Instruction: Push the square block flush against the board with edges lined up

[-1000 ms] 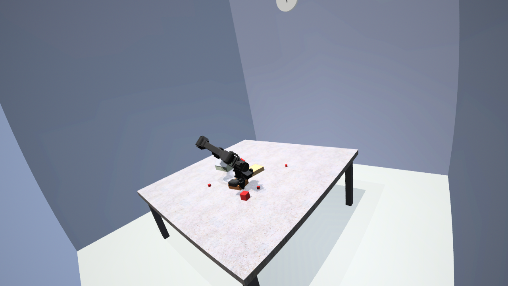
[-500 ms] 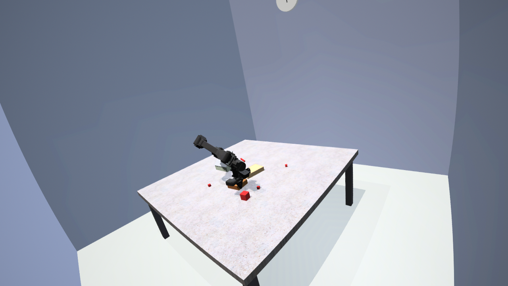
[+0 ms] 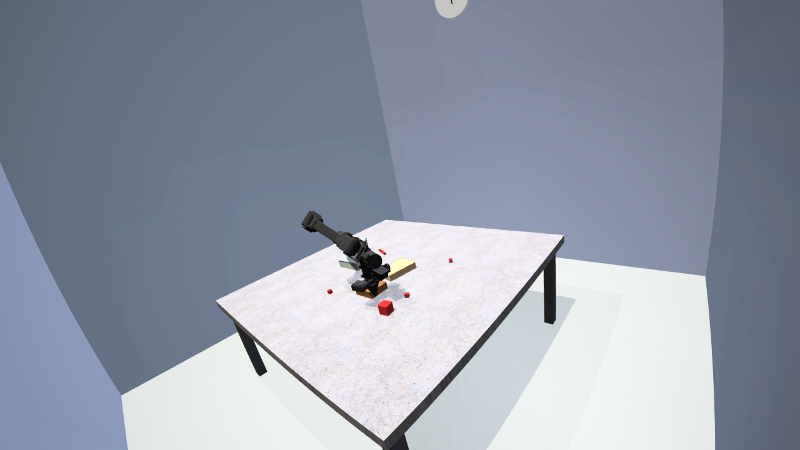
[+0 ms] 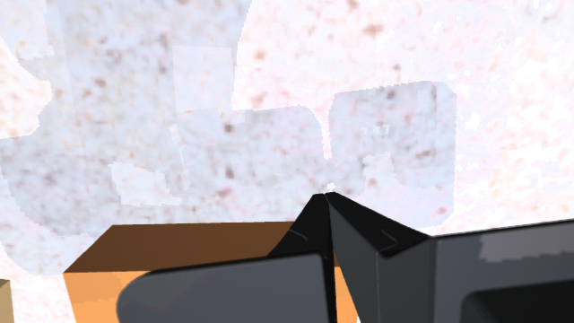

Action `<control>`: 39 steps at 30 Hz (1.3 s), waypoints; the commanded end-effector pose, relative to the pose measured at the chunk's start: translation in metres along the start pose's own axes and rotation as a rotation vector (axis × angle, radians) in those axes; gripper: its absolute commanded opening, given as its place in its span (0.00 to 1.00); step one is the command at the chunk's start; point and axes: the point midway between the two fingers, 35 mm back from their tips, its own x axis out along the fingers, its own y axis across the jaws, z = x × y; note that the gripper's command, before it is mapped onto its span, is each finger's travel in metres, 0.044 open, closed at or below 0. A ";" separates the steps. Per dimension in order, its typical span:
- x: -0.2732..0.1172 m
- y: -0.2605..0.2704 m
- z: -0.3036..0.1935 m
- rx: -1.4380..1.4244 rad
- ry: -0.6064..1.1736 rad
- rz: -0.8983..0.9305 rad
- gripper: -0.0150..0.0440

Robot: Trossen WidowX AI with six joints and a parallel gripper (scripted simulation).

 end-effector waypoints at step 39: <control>0.006 0.004 -0.024 -0.016 0.023 0.010 0.25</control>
